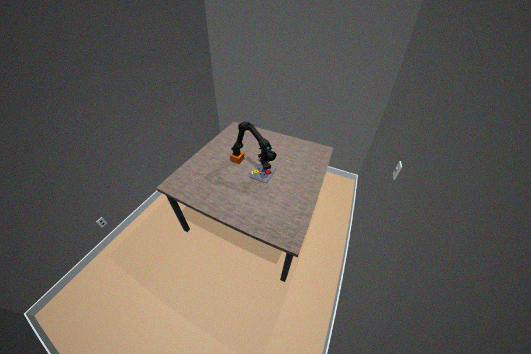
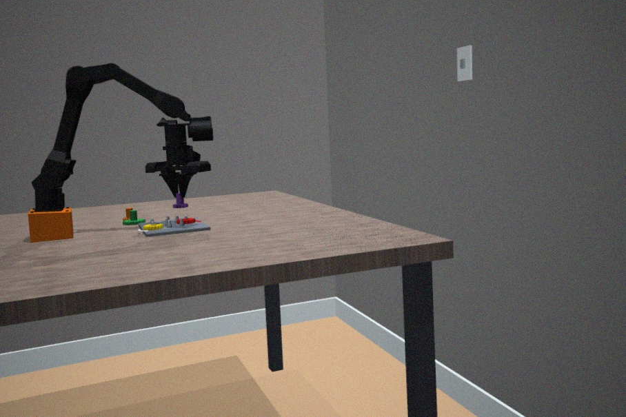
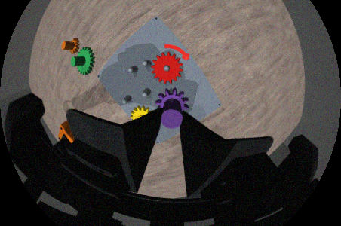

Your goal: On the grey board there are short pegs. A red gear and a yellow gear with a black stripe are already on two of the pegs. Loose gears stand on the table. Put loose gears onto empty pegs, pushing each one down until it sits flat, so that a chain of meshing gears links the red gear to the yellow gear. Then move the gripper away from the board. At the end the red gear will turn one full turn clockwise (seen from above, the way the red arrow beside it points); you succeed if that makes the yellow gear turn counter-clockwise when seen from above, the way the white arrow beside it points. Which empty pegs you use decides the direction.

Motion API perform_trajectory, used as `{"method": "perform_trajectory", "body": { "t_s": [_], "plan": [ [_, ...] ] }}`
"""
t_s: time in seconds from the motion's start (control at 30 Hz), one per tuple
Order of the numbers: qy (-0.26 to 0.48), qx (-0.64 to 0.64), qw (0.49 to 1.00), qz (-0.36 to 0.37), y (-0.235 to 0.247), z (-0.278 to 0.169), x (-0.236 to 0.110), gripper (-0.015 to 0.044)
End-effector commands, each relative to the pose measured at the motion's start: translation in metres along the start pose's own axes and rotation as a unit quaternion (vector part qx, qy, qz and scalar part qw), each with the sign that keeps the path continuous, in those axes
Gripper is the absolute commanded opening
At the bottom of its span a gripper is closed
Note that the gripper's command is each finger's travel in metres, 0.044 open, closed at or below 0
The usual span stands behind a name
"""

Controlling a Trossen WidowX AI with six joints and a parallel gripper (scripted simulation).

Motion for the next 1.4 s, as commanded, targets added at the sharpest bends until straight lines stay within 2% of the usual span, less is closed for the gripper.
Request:
{"method": "perform_trajectory", "body": {
  "t_s": [0.0, 0.4, 0.9, 1.13, 1.37],
  "plan": [
    [-0.003, -0.002, 1.0, 0.0, 0.0, 0.0, -0.001, 0.0],
    [-0.003, -0.006, 1.0, 0.0, 0.0, 0.0, 0.0, 0.0],
    [-0.003, -0.113, 0.994, 0.0, 0.0, 0.0, 0.02, 0.0],
    [-0.003, -0.078, 0.997, 0.0, 0.0, 0.0, 0.028, 0.0],
    [-0.003, 0.013, 1.0, 0.001, 0.0, 0.0, 0.039, 0.0]
  ]
}}
Point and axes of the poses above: the point midway between the two fingers, 35 mm back from their tips, its own x axis out along the fingers, its own y axis across the jaws, z = x × y, the point moved 6 cm from there along -x, back along the fingers, and after that the axes turned 5 degrees about -x, right-handed, at the moved point
